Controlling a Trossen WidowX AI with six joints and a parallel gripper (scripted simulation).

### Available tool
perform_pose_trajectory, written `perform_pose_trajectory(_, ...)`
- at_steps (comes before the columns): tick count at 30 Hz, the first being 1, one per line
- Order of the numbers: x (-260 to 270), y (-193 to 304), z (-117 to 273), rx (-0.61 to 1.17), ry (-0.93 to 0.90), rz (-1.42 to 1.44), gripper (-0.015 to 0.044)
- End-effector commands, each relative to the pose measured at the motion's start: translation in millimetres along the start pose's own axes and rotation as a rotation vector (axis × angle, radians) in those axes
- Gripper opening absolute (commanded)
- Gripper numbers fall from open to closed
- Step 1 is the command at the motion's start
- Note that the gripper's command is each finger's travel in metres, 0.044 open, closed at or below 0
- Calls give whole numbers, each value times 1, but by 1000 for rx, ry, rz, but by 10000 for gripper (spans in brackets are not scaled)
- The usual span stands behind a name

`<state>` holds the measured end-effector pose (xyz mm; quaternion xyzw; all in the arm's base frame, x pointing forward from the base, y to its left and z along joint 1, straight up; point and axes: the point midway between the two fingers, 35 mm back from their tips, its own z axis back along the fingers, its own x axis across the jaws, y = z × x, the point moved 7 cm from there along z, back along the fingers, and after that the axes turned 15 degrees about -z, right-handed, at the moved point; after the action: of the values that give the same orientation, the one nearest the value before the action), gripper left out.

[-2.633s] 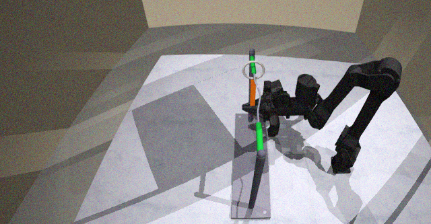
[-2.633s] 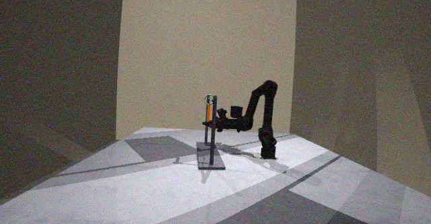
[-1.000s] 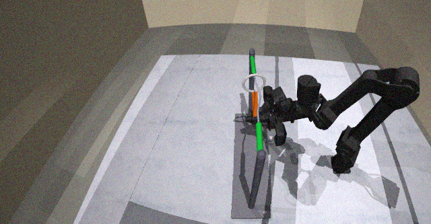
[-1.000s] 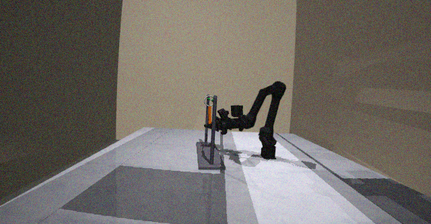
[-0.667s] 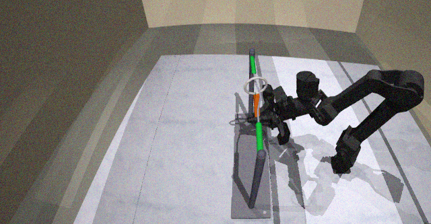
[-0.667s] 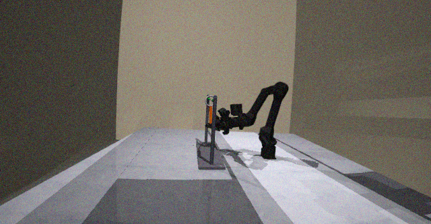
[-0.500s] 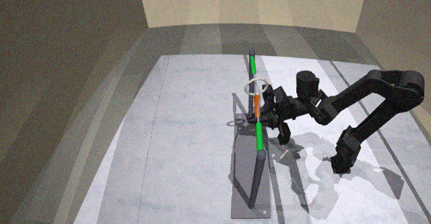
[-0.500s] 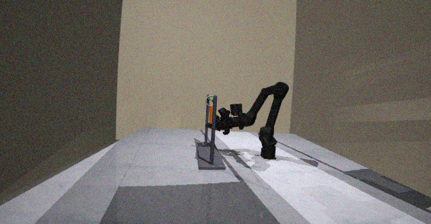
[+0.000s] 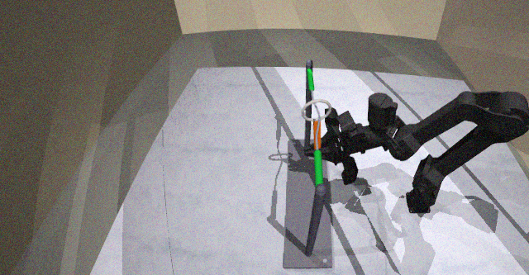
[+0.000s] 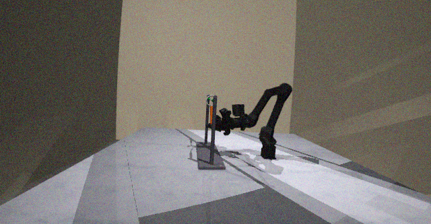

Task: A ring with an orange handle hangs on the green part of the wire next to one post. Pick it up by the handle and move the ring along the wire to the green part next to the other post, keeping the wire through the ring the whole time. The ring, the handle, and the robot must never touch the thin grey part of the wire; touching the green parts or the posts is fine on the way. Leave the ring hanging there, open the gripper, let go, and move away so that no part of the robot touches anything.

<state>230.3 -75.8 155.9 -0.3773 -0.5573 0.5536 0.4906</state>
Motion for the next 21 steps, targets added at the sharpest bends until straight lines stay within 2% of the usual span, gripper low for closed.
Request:
perform_pose_trajectory(1,10,3,1,-11,24,-25,-150)
perform_pose_trajectory(21,51,-2,11,72,171,-158,-150)
